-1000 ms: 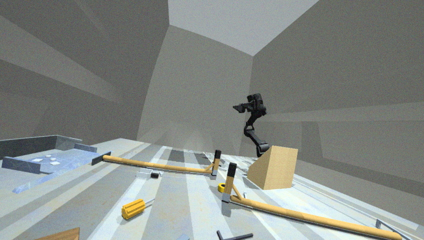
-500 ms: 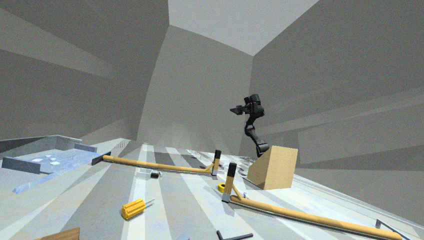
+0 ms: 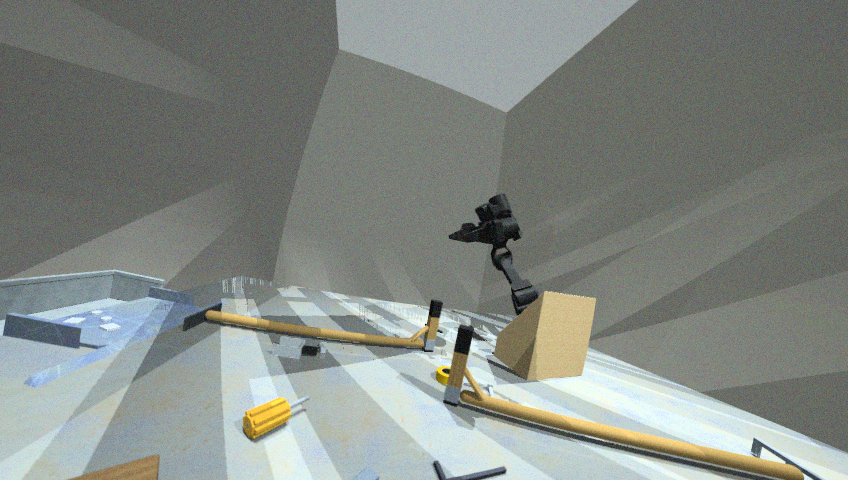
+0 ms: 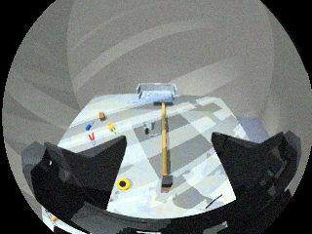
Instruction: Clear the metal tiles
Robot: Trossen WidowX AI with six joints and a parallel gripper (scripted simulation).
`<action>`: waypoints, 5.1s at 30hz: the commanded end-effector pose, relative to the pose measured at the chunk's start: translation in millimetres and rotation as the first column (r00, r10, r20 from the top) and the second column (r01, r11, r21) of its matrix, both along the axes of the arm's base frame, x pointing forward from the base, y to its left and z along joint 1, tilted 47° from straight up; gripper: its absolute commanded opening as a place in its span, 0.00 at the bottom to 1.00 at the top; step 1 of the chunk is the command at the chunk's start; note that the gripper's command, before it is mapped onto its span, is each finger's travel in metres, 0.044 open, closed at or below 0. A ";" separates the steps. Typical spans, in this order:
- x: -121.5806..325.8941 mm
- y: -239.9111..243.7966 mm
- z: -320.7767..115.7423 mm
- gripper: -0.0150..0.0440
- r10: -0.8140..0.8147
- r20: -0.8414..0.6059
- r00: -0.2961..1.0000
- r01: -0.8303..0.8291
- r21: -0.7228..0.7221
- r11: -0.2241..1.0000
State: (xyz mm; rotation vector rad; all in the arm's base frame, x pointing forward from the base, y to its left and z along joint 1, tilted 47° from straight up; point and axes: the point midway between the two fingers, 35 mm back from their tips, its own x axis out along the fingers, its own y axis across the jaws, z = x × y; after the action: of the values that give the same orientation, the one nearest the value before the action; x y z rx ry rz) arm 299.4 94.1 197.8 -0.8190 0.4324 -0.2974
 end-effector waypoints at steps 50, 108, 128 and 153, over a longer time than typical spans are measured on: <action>-11.5 -124.2 -100.7 1.00 -0.365 -0.319 0.874 0.396 0.034 0.918; 3.9 -155.8 -129.6 1.00 -0.371 -0.324 0.870 0.403 0.035 0.915; 18.6 -180.6 -145.4 1.00 -0.371 -0.315 0.873 0.400 0.028 0.916; 18.9 -179.8 -144.0 0.25 -0.373 -0.312 0.874 0.402 0.030 0.915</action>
State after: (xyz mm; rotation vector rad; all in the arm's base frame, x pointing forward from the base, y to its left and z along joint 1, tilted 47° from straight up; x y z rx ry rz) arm 318.3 -85.9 53.8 -0.6827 0.8974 -0.5249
